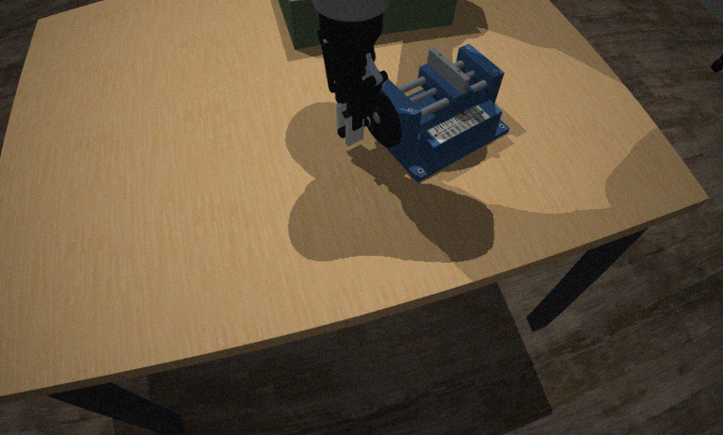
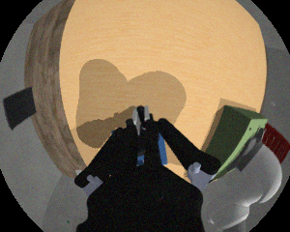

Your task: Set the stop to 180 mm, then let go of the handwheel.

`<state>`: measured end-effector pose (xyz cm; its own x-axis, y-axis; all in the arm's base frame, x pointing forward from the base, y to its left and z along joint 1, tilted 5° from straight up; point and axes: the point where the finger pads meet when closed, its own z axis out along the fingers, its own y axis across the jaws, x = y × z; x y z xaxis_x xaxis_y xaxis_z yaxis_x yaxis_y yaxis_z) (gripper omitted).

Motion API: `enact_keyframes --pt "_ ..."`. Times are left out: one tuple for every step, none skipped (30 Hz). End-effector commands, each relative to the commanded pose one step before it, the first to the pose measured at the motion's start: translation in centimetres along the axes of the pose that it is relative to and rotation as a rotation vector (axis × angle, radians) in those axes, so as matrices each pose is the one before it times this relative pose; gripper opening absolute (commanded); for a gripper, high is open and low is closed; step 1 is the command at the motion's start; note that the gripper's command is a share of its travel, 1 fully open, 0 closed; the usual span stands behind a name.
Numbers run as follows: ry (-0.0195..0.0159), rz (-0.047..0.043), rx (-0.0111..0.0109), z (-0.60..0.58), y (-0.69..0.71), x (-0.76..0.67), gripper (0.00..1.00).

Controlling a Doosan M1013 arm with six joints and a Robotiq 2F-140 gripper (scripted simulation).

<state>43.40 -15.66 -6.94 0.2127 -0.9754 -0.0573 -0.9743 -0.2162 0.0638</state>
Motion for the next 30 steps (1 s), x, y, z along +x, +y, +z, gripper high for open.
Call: enact_keyframes --pt "-0.00028 0.00005 -0.00011 -0.352 0.354 -0.002 0.04" --pt "0.00000 0.00000 0.00000 -0.129 0.119 0.000 0.04" --pt "0.00000 0.00000 0.00000 -0.134 0.110 0.000 0.04" --pt "0.00000 0.00000 0.00000 -0.146 0.093 0.000 0.04" --pt "0.00000 0.00000 0.00000 -0.146 0.094 0.000 0.04" --pt "0.00000 0.00000 0.00000 0.000 0.000 0.000 0.04" --pt "0.00000 0.00000 0.00000 0.000 0.000 0.000 0.04" --pt "0.00000 0.00000 0.00000 -0.147 0.094 0.000 0.04" --pt "0.00000 0.00000 0.00000 -0.160 0.074 0.000 0.04" --pt "0.00000 0.00000 0.00000 -0.165 0.068 0.000 0.04" --pt "0.00000 0.00000 0.00000 -0.165 0.069 0.000 0.04" --pt "0.00000 0.00000 0.00000 -0.172 0.061 0.000 0.04" --pt "0.00000 0.00000 0.00000 -0.185 0.041 0.000 0.04" --pt "0.00000 0.00000 0.00000 -0.186 0.042 0.000 0.04" --pt "0.00000 0.00000 0.00000 -0.188 0.040 0.000 0.04" --pt "0.00000 0.00000 0.00000 -0.210 0.009 0.001 0.04" --pt "0.00000 0.00000 0.00000 -0.211 0.010 0.000 0.04" --pt "0.00000 0.00000 0.00000 -0.216 0.005 0.000 0.04" --pt "0.00000 0.00000 0.00000 -0.242 -0.032 0.001 0.04" --pt "0.00000 0.00000 0.00000 -0.244 -0.031 0.000 0.04" --pt "0.00000 0.00000 0.00000 -0.270 -0.067 0.000 0.04" --pt "0.00000 0.00000 0.00000 -0.288 -0.090 0.000 0.04" --pt "0.00000 0.00000 0.00000 0.000 0.000 0.000 0.04" --pt "0.00000 0.00000 0.00000 0.000 0.000 0.000 0.04" --pt "0.00000 0.00000 0.00000 -0.285 -0.121 0.000 0.04" --pt "0.00000 0.00000 0.00000 -0.283 -0.147 0.000 0.04" --pt "0.00000 0.00000 0.00000 -0.279 -0.186 0.000 0.04" --pt "0.00000 0.00000 0.00000 -0.277 -0.211 -0.001 0.04" --pt "0.00000 0.00000 0.00000 -0.247 -0.254 0.001 0.04" --pt "0.00000 0.00000 0.00000 -0.237 -0.265 -0.001 0.04"
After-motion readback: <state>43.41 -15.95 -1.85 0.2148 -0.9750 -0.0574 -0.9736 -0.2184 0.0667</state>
